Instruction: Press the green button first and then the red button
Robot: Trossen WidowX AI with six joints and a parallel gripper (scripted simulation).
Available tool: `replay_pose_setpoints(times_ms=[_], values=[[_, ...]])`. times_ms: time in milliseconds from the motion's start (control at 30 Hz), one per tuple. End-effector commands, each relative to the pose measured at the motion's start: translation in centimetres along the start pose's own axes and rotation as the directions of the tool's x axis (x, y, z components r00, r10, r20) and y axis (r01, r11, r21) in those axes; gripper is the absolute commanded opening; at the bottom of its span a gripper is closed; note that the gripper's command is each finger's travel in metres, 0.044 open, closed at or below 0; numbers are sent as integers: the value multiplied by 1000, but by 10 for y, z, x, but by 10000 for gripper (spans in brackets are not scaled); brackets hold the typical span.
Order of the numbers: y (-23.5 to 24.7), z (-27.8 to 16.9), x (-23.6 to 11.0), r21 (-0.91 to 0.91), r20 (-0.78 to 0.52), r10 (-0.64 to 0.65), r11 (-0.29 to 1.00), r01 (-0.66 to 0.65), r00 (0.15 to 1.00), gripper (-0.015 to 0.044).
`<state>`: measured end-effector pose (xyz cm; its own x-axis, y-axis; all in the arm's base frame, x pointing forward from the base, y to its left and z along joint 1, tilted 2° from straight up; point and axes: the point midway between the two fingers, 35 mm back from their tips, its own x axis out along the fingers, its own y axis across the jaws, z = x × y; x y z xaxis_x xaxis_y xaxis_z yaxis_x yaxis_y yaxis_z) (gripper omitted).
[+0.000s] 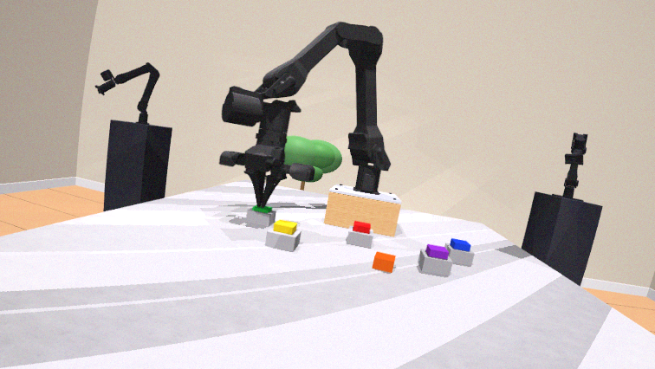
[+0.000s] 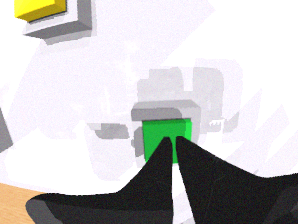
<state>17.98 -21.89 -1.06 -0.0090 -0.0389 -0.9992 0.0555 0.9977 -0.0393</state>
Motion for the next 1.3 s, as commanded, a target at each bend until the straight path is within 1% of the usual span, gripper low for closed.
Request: replay_pose_setpoints(times_ms=[0, 133, 167, 267, 400, 433, 533, 567, 700, 767, 967, 1100, 1267], values=[[3, -2, 2, -3, -4, 9, 1000, -9, 1000, 20], [3, -2, 2, -3, -4, 9, 1000, -9, 1000, 20], [0, 0, -3, 0, 0, 1, 1000, -1, 1000, 20], [2, -1, -30, -3, -3, 8, 1000, -8, 1000, 20], [2, -1, -35, -3, -3, 8, 1000, -8, 1000, 20], [1, -1, -43, -3, -3, 8, 1000, -8, 1000, 20], [1, 0, -84, -3, -3, 8, 1000, -8, 1000, 20], [1, -1, -92, -3, -3, 8, 1000, -8, 1000, 20], [3, 0, -95, -3, -3, 9, 1000, -9, 1000, 20], [20, 8, -96, -3, -1, 10, 1000, -10, 1000, 20], [99, 26, -99, -3, 3, 19, 1000, -19, 1000, 20], [149, 23, -100, -3, 2, 25, 1000, -25, 1000, 20], [202, 7, -98, -3, -1, 30, 1000, -30, 1000, 20]])
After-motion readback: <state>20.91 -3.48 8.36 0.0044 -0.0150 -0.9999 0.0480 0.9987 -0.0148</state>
